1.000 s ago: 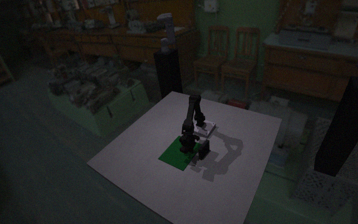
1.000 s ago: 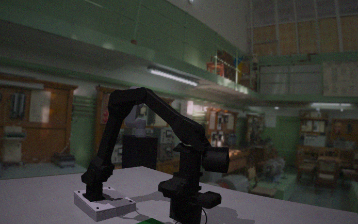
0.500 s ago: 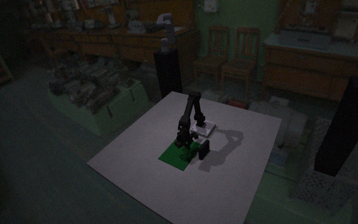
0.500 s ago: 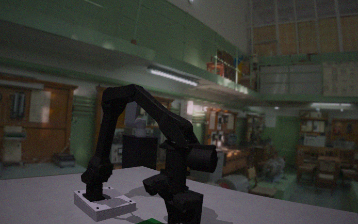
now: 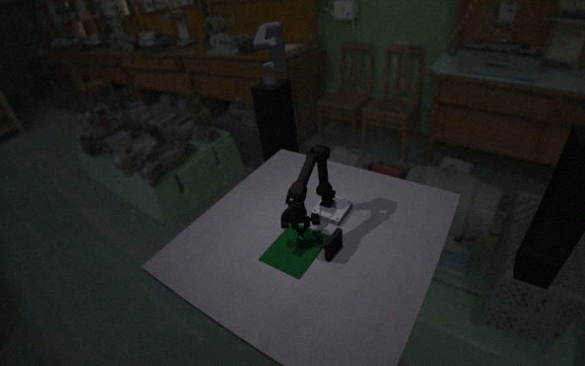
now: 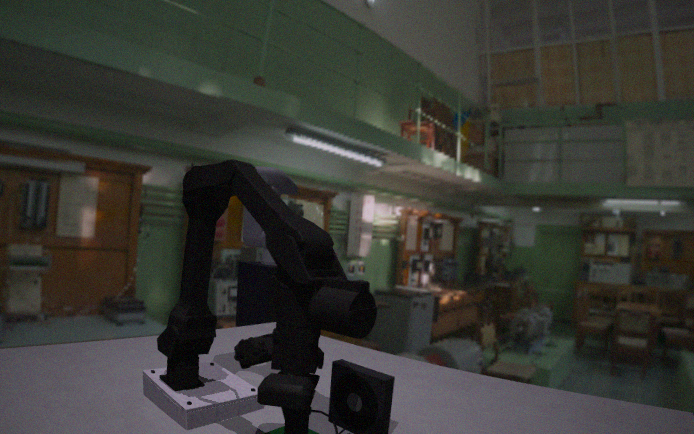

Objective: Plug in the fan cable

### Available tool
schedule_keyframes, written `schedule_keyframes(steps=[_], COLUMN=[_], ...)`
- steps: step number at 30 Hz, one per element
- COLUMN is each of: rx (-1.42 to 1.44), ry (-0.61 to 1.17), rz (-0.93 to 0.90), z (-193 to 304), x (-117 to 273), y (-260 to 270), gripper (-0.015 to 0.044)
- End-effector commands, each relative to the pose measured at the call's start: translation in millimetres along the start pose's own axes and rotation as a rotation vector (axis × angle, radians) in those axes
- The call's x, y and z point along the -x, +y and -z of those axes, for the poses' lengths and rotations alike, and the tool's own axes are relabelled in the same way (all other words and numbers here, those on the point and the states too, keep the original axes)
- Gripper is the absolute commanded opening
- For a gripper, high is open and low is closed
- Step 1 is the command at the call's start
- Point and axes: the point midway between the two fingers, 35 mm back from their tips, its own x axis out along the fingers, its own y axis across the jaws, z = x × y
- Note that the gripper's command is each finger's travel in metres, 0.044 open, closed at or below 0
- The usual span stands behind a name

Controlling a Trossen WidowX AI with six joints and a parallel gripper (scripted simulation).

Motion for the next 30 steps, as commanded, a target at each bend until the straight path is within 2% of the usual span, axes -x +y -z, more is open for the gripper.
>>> schedule_keyframes(steps=[1, 8, 30], rx=[-0.146, -0.364, -0.375], ry=[-0.002, -0.004, -0.004], rz=[0.007, 0.006, 0.006], z=[-17, -40, -44], x=[-2, -5, -4], y=[1, 3, 0], gripper=[0.0000, 0.0000, 0.0000])
